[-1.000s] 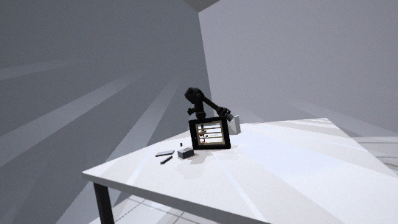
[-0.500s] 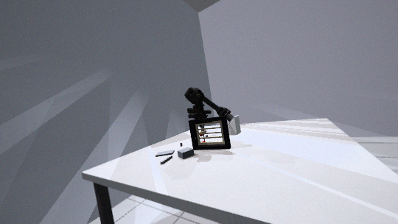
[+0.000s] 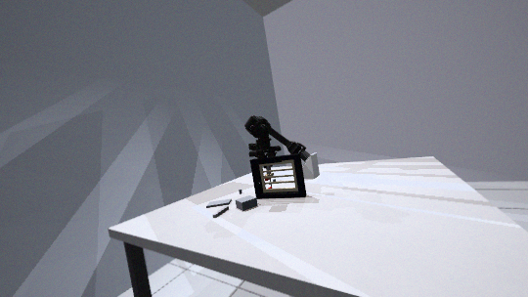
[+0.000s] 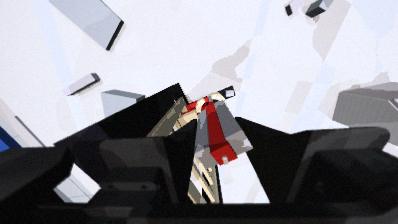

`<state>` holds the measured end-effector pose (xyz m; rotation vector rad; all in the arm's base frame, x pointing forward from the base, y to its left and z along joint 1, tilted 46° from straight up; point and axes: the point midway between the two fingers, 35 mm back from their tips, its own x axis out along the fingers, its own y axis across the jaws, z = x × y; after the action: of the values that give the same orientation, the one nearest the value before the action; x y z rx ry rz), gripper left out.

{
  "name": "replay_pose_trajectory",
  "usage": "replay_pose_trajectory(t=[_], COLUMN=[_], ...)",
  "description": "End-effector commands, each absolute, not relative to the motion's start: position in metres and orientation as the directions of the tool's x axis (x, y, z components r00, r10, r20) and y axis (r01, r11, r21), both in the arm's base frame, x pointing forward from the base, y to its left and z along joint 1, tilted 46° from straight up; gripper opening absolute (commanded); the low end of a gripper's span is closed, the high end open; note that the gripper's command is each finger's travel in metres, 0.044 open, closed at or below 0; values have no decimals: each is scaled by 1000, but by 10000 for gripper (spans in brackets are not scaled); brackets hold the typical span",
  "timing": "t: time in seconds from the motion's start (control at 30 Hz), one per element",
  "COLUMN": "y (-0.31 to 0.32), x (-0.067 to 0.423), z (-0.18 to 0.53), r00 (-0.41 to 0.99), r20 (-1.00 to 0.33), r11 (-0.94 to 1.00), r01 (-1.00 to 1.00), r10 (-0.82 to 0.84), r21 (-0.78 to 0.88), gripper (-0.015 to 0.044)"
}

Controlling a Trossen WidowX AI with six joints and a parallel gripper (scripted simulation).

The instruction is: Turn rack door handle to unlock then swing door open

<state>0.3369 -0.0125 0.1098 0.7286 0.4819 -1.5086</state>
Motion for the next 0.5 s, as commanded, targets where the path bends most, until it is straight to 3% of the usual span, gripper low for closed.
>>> replay_pose_trajectory(t=[0.0,0.1,0.47], y=[-13,-13,-13], x=[337,337,337], z=[110,110,110], r00=[34,34,34], r20=[-695,-695,-695], r11=[-85,-63,300], r01=[987,992,916], r10=[-718,-718,-718], r21=[136,113,-266], gripper=[287,297,297])
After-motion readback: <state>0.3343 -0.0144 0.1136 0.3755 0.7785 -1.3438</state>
